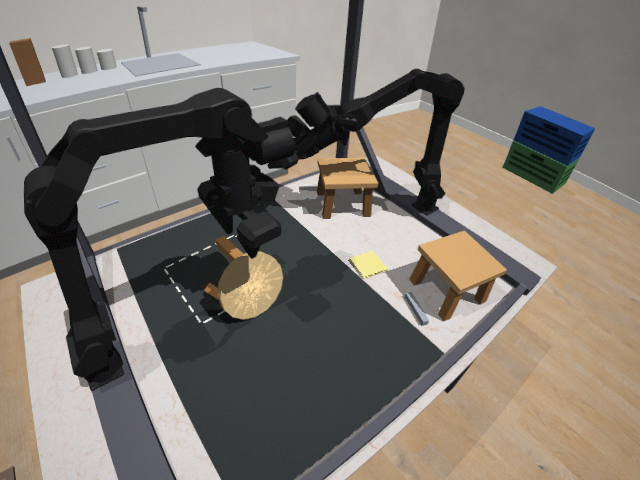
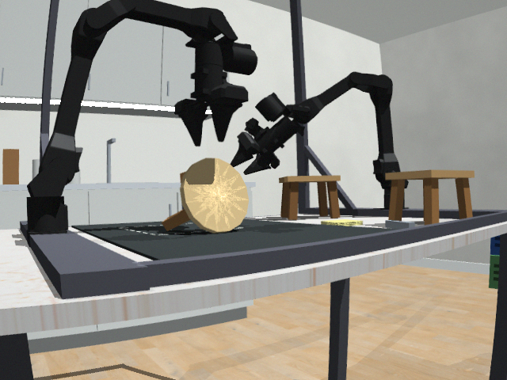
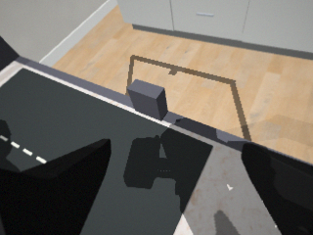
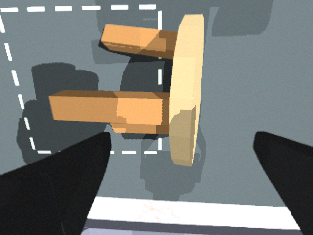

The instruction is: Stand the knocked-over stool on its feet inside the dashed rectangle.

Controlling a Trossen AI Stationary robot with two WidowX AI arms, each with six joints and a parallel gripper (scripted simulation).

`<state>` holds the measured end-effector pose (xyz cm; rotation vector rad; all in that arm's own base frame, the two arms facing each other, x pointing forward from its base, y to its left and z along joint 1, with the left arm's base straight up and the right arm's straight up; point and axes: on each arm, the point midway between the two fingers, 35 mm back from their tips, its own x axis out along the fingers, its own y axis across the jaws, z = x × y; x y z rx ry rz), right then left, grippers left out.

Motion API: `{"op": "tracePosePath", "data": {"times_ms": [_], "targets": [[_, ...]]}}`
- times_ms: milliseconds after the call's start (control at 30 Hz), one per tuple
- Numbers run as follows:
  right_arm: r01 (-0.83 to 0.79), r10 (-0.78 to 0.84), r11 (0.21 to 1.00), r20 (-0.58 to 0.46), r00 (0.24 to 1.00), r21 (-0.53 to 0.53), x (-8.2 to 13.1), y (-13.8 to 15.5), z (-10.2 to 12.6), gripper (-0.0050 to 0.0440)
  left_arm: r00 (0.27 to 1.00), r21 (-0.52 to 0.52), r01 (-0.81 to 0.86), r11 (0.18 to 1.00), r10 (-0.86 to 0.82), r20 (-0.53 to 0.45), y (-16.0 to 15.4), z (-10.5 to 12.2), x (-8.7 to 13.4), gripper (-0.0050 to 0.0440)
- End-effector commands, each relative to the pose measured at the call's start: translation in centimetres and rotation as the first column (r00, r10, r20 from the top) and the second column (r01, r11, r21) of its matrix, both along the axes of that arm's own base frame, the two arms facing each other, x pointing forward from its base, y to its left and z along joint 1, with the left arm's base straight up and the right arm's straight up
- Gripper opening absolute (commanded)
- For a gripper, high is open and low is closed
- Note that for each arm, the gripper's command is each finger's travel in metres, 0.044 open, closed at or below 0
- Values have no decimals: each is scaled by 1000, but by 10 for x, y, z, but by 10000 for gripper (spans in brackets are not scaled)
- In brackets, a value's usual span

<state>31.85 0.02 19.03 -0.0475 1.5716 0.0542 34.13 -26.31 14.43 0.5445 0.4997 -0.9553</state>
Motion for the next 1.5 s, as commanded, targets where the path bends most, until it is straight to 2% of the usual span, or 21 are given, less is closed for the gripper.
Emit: {"op": "tracePosePath", "data": {"times_ms": [0, 67, 100, 933, 1467], "targets": [[1, 0, 1000, 34, 999, -4, 3, 1, 11, 400, 1000, -19, 1, 1000, 0, 27, -1, 13, 2, 400], [2, -2, 1000, 35, 999, -4, 3, 1, 11, 400, 1000, -19, 1, 1000, 0, 27, -1, 13, 2, 400], [2, -2, 1000, 35, 999, -4, 3, 0, 11, 180, 1000, -19, 1, 1000, 0, 27, -1, 13, 2, 400], [2, -2, 1000, 32, 999, -3, -1, -4, 5, 180, 1000, -19, 1, 1000, 0, 27, -1, 13, 2, 400], [2, -1, 1000, 33, 999, -3, 0, -4, -21, 180, 1000, -19, 1, 1000, 0, 27, -1, 13, 2, 400]]}}
